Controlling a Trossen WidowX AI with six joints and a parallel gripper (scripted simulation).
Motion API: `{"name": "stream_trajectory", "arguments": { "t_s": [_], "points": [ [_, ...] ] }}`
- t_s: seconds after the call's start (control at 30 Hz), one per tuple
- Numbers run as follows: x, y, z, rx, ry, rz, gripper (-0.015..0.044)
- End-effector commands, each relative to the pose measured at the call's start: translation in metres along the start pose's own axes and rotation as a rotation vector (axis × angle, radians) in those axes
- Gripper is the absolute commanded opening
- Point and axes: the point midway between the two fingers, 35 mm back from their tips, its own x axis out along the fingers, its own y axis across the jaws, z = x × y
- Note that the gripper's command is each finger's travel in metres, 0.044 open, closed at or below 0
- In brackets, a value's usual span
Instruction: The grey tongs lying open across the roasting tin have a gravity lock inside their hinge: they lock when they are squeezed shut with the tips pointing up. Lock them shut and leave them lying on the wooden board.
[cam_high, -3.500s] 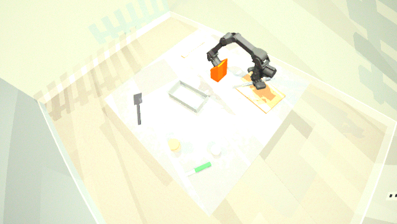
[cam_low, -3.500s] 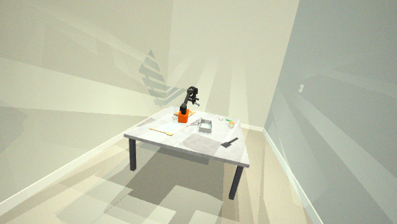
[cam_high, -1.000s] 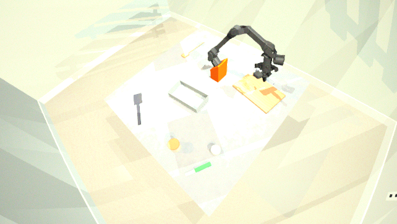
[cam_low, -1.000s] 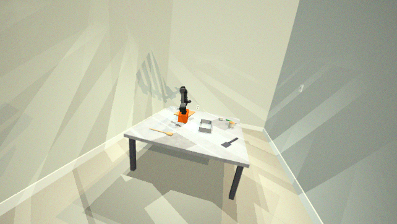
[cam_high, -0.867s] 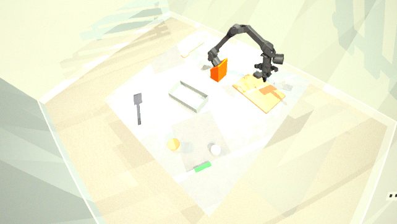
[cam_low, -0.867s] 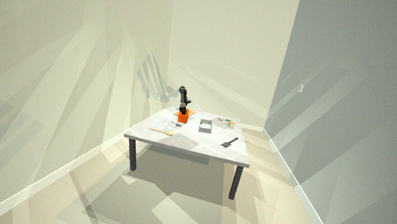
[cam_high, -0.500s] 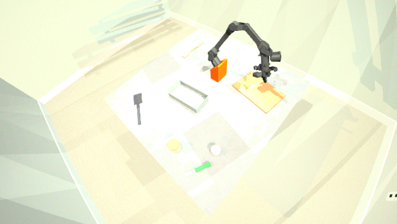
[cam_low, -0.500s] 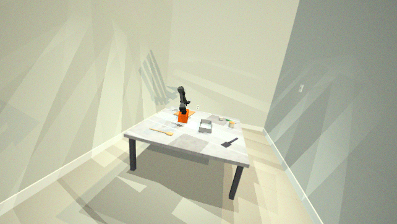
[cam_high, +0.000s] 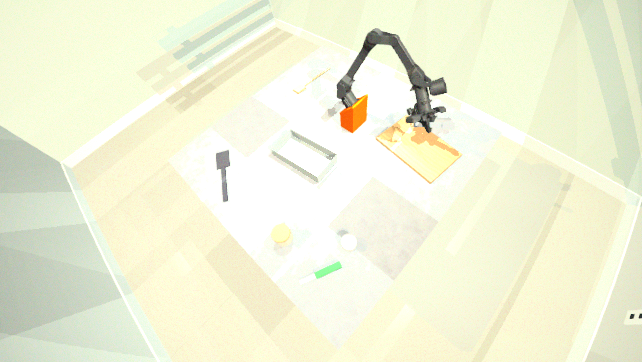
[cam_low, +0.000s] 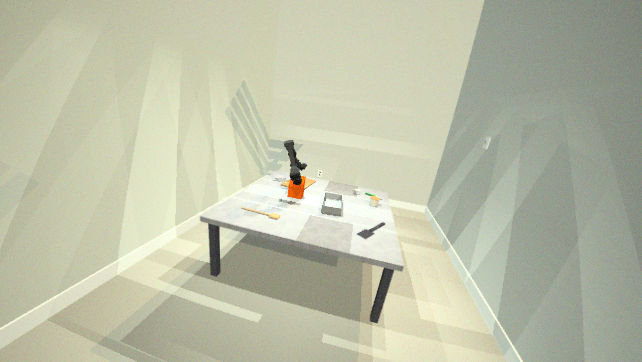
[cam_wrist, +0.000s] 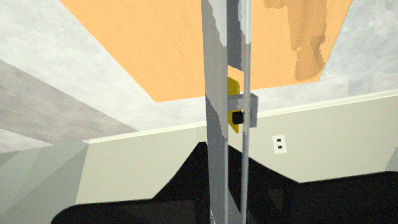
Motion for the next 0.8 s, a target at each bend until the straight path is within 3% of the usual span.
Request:
{"name": "stream_trajectory", "arguments": {
  "t_s": [0.0, 0.77],
  "points": [
    [-0.007, -0.001, -0.001, 0.012, 0.085, -0.008, -0.0150],
    [-0.042, 0.014, 0.013, 0.072, 0.438, -0.066, -0.0150]
  ]
}}
